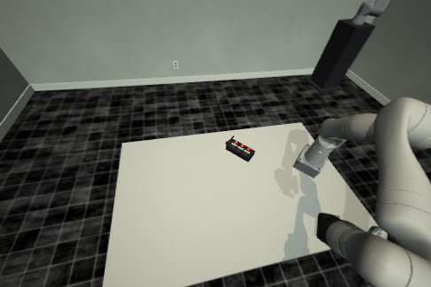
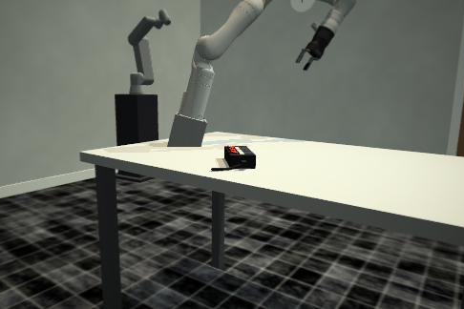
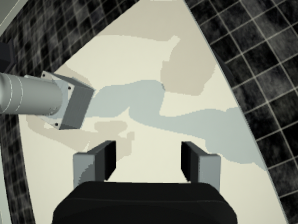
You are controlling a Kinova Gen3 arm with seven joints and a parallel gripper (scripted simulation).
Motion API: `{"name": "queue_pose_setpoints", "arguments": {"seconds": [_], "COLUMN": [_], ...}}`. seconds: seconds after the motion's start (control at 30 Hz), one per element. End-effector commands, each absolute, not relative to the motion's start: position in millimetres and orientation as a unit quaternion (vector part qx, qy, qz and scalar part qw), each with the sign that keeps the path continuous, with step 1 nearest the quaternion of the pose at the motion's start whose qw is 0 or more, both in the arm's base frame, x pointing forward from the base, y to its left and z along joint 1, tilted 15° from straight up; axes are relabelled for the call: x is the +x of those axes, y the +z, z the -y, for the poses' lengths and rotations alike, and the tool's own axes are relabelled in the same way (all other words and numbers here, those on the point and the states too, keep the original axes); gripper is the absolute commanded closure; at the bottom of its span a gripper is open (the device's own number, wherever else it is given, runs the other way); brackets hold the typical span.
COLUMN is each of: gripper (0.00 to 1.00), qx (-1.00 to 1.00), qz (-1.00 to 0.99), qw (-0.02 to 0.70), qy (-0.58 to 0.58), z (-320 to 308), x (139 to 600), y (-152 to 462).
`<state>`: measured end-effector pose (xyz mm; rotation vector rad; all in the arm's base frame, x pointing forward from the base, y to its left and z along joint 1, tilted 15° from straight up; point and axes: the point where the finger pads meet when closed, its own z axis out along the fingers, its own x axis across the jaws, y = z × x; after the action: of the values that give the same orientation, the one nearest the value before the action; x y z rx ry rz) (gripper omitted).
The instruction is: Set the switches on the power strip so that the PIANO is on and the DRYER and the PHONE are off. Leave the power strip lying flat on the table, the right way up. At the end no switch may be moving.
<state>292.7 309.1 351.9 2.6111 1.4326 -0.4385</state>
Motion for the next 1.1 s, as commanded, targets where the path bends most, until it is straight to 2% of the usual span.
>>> {"name": "queue_pose_setpoints", "arguments": {"seconds": [0.0, 0.7, 1.07], "gripper": [0.0, 0.0, 0.0], "qx": [0.866, 0.867, 0.888], "qz": [-0.475, -0.473, -0.434], "qw": [0.065, 0.063, 0.019], "qy": [-0.144, -0.145, -0.153], "z": [-309.0, -308.1, -288.6], "x": [292.6, 294.0, 321.5], "y": [352.8, 351.3, 320.1]}}
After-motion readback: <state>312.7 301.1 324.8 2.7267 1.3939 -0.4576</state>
